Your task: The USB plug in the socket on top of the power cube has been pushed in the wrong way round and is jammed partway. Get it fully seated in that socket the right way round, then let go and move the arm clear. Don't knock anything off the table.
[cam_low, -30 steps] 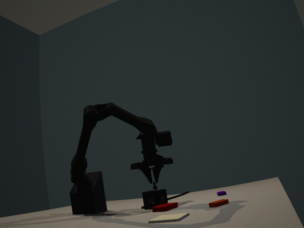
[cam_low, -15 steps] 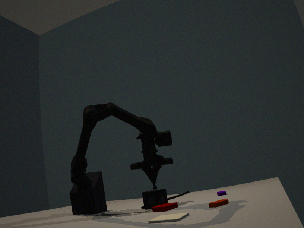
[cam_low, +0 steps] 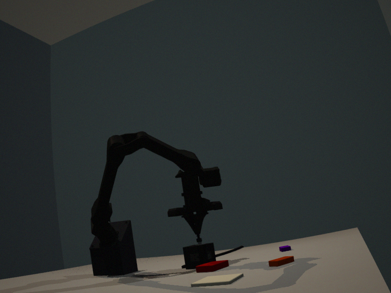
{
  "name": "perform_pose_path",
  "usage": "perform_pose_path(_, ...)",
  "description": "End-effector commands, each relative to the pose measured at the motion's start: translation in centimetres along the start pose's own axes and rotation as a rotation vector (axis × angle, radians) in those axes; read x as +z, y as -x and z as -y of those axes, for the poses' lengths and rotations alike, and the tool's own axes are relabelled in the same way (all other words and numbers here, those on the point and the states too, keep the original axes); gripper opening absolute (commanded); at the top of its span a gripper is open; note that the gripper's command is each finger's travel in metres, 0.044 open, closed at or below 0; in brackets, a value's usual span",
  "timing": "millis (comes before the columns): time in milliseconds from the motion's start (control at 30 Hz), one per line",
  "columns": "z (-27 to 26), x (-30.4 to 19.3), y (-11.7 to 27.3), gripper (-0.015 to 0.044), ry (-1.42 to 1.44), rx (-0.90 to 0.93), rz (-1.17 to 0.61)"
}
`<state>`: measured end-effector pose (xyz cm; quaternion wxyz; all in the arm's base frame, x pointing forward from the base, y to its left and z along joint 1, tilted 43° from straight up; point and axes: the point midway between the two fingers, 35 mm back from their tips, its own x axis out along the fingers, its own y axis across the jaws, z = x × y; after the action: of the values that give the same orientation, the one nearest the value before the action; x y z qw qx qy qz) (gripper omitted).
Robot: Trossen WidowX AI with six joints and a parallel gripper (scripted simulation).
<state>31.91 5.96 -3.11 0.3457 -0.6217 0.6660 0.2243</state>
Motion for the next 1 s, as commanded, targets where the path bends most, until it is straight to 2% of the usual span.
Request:
perform_pose_path(0, 0.0, 0.0, 0.3, 0.0000, -0.004, 0.002, 0.003)
perform_pose_path(967, 0.0, 0.0, 2.3, 0.0000, -0.004, 0.002, 0.004)
